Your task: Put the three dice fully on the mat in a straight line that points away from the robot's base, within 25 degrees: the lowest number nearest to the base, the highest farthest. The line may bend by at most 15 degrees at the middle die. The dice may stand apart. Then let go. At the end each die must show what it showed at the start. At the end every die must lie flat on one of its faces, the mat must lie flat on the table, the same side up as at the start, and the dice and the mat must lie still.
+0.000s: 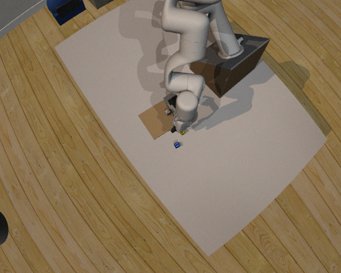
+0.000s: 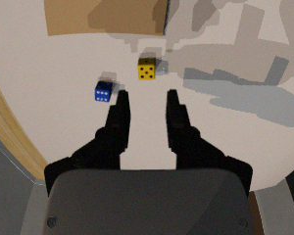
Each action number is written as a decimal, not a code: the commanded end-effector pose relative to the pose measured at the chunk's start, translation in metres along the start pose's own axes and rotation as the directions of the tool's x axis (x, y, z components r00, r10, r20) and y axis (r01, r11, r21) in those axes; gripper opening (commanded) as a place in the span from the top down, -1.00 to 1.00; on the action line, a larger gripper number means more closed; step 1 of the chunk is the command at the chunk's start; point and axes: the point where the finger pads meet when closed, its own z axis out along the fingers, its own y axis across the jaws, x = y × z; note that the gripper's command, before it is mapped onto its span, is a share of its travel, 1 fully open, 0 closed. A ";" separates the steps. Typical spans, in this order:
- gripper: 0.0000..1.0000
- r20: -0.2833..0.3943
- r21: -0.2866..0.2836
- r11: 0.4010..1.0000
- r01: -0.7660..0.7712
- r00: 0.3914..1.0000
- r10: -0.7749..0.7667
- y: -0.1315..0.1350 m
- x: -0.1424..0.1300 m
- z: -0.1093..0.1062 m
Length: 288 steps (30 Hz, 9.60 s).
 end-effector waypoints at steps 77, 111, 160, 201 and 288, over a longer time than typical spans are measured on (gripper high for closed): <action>0.28 0.003 0.003 1.000 0.000 1.000 0.000 -0.001 -0.001 0.050; 0.28 0.003 0.003 1.000 0.000 1.000 0.000 -0.001 -0.001 0.051; 0.28 0.003 0.003 1.000 0.000 1.000 0.000 -0.003 -0.003 0.051; 0.28 0.003 0.003 1.000 0.000 1.000 0.000 -0.003 -0.003 0.075; 0.69 0.003 0.003 1.000 0.000 1.000 0.000 -0.003 -0.003 -0.009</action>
